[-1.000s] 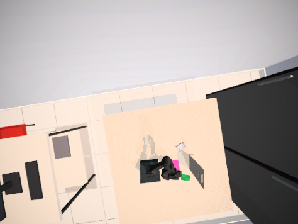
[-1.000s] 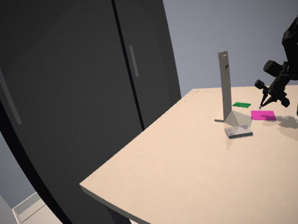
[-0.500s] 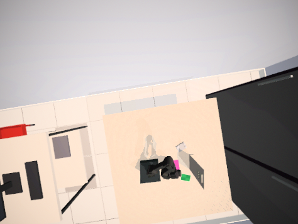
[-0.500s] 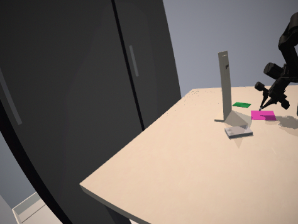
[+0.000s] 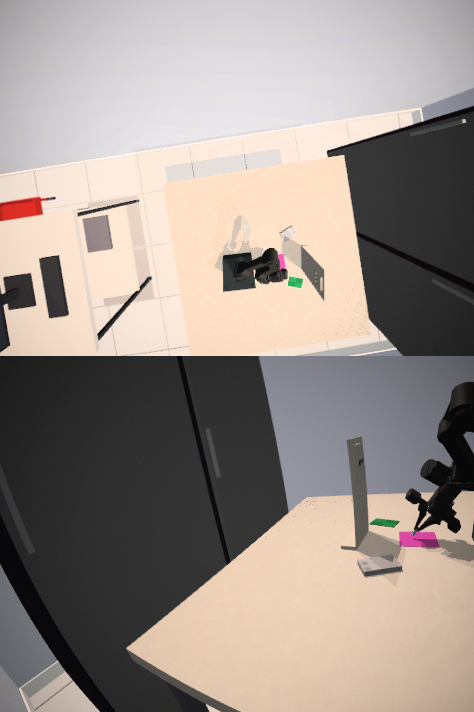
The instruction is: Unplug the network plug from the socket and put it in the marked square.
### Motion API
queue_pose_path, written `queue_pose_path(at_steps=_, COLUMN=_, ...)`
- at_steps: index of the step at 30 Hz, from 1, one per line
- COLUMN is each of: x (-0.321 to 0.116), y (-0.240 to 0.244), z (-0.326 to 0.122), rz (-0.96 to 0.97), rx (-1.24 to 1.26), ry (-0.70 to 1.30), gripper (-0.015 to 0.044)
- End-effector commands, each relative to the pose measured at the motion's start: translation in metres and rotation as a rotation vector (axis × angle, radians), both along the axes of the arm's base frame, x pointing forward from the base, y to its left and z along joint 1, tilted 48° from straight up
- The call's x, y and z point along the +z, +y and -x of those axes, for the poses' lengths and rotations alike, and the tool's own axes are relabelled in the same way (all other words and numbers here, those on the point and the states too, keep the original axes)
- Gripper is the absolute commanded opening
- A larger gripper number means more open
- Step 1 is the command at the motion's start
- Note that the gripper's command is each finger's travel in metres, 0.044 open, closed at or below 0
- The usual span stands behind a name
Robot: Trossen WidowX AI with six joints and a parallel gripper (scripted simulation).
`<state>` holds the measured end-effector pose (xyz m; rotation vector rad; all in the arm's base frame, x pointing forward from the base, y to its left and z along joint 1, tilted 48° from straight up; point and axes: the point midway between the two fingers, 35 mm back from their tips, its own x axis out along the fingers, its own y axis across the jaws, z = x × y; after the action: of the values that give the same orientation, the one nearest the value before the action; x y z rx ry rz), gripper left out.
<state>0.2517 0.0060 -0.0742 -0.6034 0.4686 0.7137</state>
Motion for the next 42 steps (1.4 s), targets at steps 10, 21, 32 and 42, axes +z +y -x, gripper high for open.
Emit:
queue_pose_path(at_steps=10, x=-0.0052, y=0.0075, z=0.0016, rz=-0.005, rx=-0.003, ry=0.005, gripper=0.0)
queue_pose_path(at_steps=21, x=-0.0061, y=0.0107, z=-0.0006, rz=-0.005, rx=-0.003, ry=0.006, gripper=0.0)
queue_pose_path(at_steps=32, x=-0.005, y=0.0112, z=-0.0015, rz=-0.005, rx=-0.001, ry=0.0, gripper=0.0)
queue_pose_path(at_steps=42, x=-0.005, y=0.0112, z=-0.0015, rz=-0.005, rx=-0.001, ry=0.0, gripper=0.0156)
